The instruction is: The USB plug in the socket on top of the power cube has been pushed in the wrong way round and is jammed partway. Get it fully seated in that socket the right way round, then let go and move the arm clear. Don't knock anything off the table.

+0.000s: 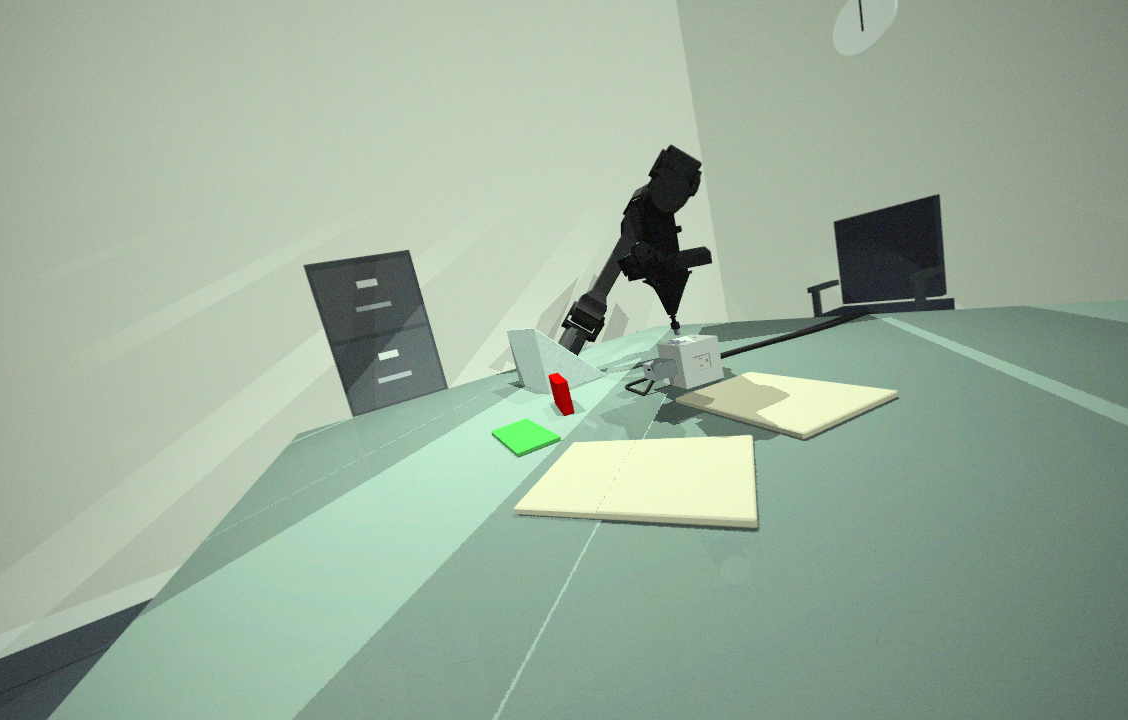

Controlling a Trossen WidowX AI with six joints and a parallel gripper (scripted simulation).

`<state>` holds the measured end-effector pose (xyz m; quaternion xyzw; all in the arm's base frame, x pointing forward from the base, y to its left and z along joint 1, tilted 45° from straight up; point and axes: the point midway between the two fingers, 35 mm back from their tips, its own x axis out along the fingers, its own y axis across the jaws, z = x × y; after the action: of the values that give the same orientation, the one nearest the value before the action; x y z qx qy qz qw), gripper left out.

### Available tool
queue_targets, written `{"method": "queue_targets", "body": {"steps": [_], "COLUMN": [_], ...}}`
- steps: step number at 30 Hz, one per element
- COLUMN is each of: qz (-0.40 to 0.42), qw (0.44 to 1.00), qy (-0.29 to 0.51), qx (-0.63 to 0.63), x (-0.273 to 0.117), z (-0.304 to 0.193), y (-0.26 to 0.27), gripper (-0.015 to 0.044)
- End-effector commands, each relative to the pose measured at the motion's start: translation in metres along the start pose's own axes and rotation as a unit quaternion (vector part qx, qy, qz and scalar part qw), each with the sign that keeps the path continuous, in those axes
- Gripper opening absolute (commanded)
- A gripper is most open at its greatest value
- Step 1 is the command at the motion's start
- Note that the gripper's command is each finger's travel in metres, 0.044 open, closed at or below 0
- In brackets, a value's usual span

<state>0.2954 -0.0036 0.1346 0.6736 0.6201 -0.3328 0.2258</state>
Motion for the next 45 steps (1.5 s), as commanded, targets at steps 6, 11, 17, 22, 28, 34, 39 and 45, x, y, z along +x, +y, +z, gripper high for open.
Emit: {"method": "queue_targets", "body": {"steps": [6, 11, 17, 22, 28, 34, 39, 45], "qz": [0.001, 0.001, 0.001, 0.001, 0.001, 0.001, 0.001, 0.001], "qw": [1.000, 1.000, 1.000, 1.000, 1.000, 1.000, 1.000, 1.000], "qy": [-0.004, -0.005, -0.006, -0.007, -0.008, -0.009, -0.010, -0.011], "qx": [0.000, -0.001, -0.002, -0.003, -0.004, -0.005, -0.006, -0.007], "x": [0.0010, 0.0016, 0.0023, 0.0029, 0.0036, 0.0043, 0.0049, 0.0057], "z": [0.0007, 0.0010, 0.0013, 0.0015, 0.0019, 0.0022, 0.0024, 0.0025], "y": [0.0000, 0.0000, 0.0001, 0.0002, 0.0002, 0.0003, 0.0004, 0.0004], "gripper": [0.0000, 0.0000, 0.0000, 0.0000, 0.0000, 0.0000, 0.0000, 0.0000]}}
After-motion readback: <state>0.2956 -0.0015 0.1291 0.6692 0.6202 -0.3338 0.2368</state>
